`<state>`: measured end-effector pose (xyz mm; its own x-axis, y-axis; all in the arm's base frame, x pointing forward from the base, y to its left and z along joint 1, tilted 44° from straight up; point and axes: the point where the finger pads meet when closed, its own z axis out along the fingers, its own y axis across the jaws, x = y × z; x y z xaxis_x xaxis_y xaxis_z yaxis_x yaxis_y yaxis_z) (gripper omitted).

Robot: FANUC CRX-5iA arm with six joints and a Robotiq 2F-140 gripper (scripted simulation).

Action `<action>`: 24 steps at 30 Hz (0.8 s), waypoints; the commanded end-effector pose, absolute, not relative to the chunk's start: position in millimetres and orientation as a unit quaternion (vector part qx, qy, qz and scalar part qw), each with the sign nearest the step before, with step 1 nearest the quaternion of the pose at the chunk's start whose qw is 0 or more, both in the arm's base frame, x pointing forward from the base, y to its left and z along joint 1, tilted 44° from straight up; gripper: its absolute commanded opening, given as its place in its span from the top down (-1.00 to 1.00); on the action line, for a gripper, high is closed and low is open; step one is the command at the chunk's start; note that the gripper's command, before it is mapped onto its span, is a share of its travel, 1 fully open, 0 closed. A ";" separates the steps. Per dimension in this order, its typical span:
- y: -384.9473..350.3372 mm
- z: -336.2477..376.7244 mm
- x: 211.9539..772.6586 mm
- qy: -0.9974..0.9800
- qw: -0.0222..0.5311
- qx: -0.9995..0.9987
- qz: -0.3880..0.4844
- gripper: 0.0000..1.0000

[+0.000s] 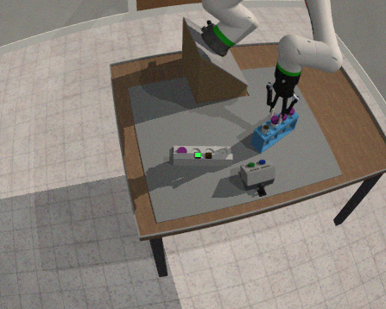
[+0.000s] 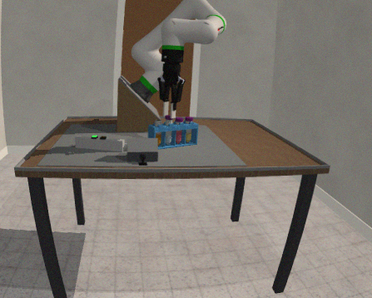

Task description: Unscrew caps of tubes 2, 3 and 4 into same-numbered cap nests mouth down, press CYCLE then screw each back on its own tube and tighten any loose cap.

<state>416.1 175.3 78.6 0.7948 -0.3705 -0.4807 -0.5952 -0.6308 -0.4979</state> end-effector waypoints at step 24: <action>180.2 73.4 415.4 0.272 0.332 -0.887 0.169 1.00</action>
<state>415.3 179.9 73.8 0.7948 -0.3704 -0.4807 -0.5951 -0.6309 -0.4978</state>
